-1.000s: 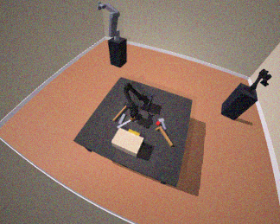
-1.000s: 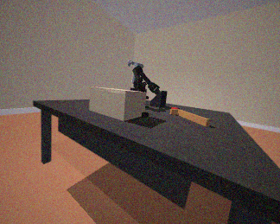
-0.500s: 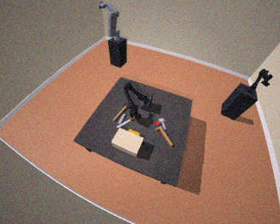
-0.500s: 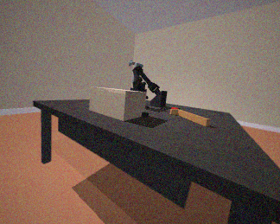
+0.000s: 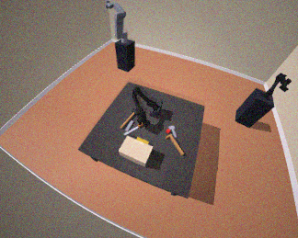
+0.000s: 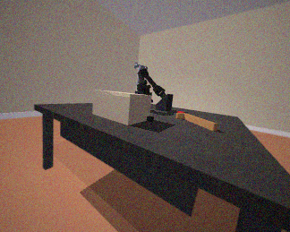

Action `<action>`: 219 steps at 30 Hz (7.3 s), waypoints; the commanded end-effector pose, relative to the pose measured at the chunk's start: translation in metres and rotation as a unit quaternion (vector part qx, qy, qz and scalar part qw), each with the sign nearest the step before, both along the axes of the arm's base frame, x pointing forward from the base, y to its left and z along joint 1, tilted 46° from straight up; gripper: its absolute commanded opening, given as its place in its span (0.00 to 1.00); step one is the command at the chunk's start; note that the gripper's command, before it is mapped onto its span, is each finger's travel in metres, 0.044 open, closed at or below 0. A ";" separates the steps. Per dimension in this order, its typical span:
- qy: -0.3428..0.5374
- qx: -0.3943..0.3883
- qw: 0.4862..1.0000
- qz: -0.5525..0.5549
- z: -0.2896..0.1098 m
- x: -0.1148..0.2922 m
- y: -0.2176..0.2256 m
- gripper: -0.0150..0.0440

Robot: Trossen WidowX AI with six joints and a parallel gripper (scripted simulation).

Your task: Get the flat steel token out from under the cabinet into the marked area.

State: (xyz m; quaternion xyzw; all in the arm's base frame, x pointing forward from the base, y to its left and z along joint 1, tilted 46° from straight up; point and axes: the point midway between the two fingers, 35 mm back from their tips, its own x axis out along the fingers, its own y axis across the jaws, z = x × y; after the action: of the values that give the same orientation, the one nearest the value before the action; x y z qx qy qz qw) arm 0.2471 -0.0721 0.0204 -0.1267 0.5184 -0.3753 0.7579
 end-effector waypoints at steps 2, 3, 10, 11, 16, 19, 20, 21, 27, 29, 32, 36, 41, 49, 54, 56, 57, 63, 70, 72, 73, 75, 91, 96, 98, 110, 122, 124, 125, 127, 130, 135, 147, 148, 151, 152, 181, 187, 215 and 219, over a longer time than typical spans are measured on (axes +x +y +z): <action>-0.006 0.000 1.000 -0.003 0.003 -0.001 -0.003 0.25; -0.006 0.000 1.000 -0.003 0.003 -0.001 -0.003 0.25; -0.004 -0.001 1.000 -0.001 0.004 -0.001 -0.004 0.25; -0.002 -0.002 1.000 0.001 0.004 -0.001 -0.004 0.25; 0.011 -0.005 1.000 0.014 0.005 -0.002 -0.004 0.25; 0.019 -0.007 1.000 0.022 0.005 -0.002 -0.004 0.25; 0.022 -0.008 0.999 0.024 0.005 -0.002 -0.004 0.25; 0.024 -0.008 0.999 0.027 0.005 -0.002 -0.004 0.25; 0.040 -0.013 0.998 0.043 0.005 -0.002 -0.005 0.25; 0.046 -0.014 0.998 0.048 0.005 -0.002 -0.005 0.25; 0.054 -0.016 0.997 0.056 0.005 -0.002 -0.005 0.25; 0.064 -0.019 0.996 0.066 0.006 -0.002 -0.005 0.25; 0.078 -0.022 0.994 0.080 0.006 -0.002 -0.005 0.25; 0.100 -0.028 0.990 0.101 0.006 -0.002 -0.005 0.25; 0.113 -0.032 0.987 0.114 0.006 -0.002 -0.005 0.25; 0.118 -0.033 0.985 0.119 0.006 -0.002 -0.005 0.25; 0.121 -0.034 0.985 0.122 0.006 -0.002 -0.005 0.25; 0.137 -0.038 0.980 0.138 0.006 -0.003 -0.006 0.25; 0.156 -0.043 0.974 0.156 0.006 -0.003 -0.006 0.25; 0.161 -0.044 0.973 0.161 0.006 -0.003 -0.006 0.25; 0.164 -0.045 0.972 0.164 0.006 -0.003 -0.006 0.25; 0.169 -0.046 0.970 0.169 0.006 -0.003 -0.006 0.25; 0.190 -0.052 0.963 0.187 0.005 -0.003 -0.006 0.48; 0.191 -0.052 0.962 0.188 0.005 -0.003 -0.006 0.59; 0.191 -0.052 0.962 0.188 0.005 -0.003 -0.006 0.59; 0.188 -0.051 0.963 0.188 0.005 -0.002 -0.007 0.71; 0.187 -0.053 0.963 0.187 0.005 -0.002 -0.009 0.52; 0.187 -0.053 0.963 0.187 0.005 -0.002 -0.009 0.50; 0.187 -0.053 0.963 0.187 0.005 -0.002 -0.009 0.49; 0.187 -0.053 0.963 0.187 0.005 -0.002 -0.009 0.47; 0.187 -0.053 0.963 0.187 0.005 -0.002 -0.009 0.43; 0.187 -0.053 0.963 0.187 0.005 -0.002 -0.009 0.25; 0.194 -0.054 0.960 0.195 0.005 0.008 -0.006 0.25; 0.195 -0.054 0.960 0.195 0.005 0.009 -0.006 0.25; 0.197 -0.055 0.959 0.197 0.005 0.013 -0.005 0.25; 0.197 -0.055 0.959 0.198 0.005 0.014 -0.005 0.25; 0.203 -0.055 0.956 0.204 0.007 0.047 0.003 0.25; 0.203 -0.056 0.956 0.204 0.008 0.053 0.005 0.25; 0.203 -0.056 0.956 0.204 0.009 0.083 0.013 0.25; 0.203 -0.056 0.956 0.204 0.009 0.087 0.014 0.25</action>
State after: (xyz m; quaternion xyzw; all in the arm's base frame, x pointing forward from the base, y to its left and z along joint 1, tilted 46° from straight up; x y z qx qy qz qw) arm 0.3284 -0.0598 0.0294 -0.3462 0.6040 -0.2050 0.6880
